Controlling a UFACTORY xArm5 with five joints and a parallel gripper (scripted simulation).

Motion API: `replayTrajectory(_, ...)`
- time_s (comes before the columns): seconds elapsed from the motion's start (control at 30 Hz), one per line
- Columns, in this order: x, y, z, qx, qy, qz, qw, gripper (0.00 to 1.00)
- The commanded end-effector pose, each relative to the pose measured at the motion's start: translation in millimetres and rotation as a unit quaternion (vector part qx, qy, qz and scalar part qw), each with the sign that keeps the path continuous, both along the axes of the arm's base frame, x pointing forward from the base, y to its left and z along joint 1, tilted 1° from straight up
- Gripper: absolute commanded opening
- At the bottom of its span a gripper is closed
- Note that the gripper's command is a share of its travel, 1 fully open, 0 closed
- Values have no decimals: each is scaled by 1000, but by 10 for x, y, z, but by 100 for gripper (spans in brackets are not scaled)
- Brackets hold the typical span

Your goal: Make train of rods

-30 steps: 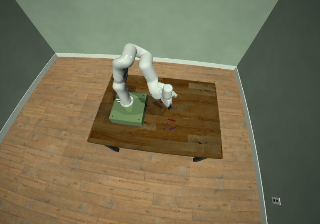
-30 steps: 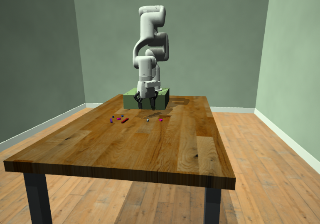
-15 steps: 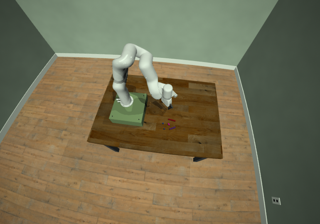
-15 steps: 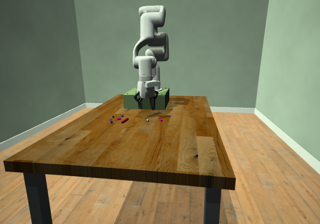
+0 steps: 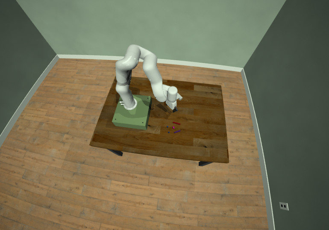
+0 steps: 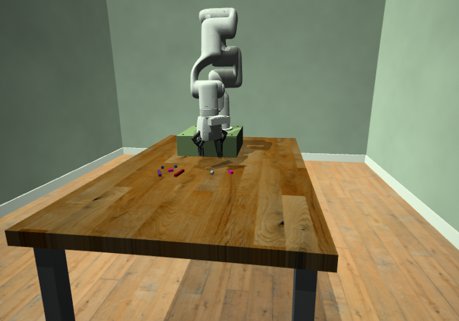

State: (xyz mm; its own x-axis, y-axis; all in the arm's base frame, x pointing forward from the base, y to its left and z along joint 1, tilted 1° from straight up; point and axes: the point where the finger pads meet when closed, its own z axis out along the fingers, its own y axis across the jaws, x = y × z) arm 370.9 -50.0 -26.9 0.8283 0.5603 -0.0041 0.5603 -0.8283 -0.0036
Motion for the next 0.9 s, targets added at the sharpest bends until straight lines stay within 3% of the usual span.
replayTrajectory(0.0, 13, -2, 9, 0, -2, 0, 1000, 100)
replayTrajectory(0.6, 17, -15, 10, 0, -2, 6, 1000, 100)
replayTrajectory(0.87, 83, -270, 27, 0, -2, 119, 993, 100)
